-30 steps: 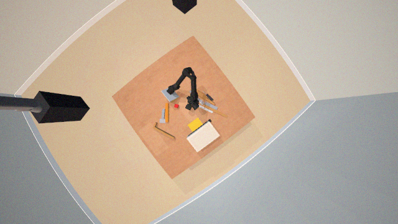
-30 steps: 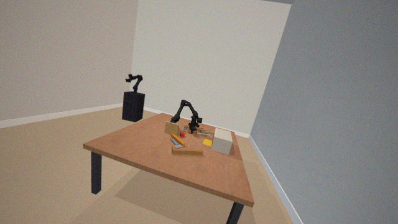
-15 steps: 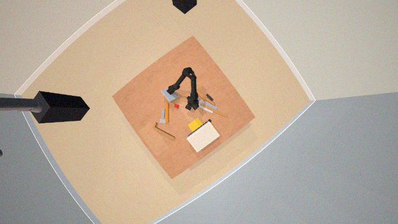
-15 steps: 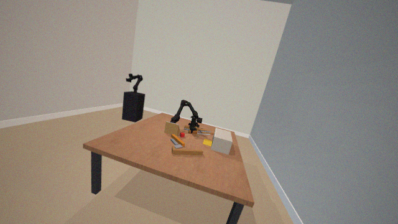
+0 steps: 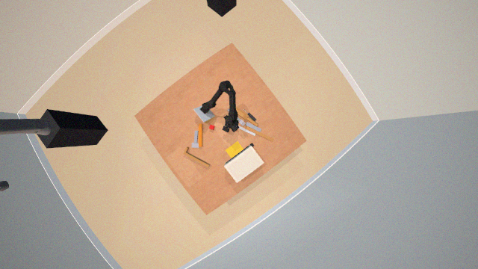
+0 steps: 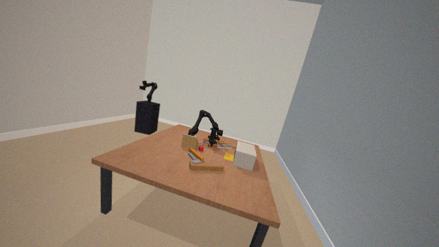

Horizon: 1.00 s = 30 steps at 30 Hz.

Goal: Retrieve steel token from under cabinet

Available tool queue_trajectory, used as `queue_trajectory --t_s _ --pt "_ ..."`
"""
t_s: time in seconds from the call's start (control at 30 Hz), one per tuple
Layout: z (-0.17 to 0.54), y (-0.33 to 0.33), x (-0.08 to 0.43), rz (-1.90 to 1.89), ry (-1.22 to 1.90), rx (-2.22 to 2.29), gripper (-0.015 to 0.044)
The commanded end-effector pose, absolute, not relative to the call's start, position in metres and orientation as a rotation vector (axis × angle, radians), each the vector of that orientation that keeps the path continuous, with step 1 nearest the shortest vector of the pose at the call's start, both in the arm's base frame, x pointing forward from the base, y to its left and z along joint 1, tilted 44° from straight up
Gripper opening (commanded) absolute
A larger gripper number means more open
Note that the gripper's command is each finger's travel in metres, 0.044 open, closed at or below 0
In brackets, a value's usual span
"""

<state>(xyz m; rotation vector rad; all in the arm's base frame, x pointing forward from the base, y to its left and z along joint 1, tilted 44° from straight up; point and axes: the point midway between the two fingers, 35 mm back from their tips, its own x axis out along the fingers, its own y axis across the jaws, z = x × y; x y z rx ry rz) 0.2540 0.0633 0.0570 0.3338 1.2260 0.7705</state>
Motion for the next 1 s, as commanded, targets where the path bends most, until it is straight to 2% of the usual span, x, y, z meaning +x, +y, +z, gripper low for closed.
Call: queue_trajectory --t_s 0.0,0.97 --pt "0.0567 0.0615 0.2504 0.772 1.224 0.332 0.0000" --pt "0.0646 0.0682 0.2506 0.677 1.288 0.461 0.0000"
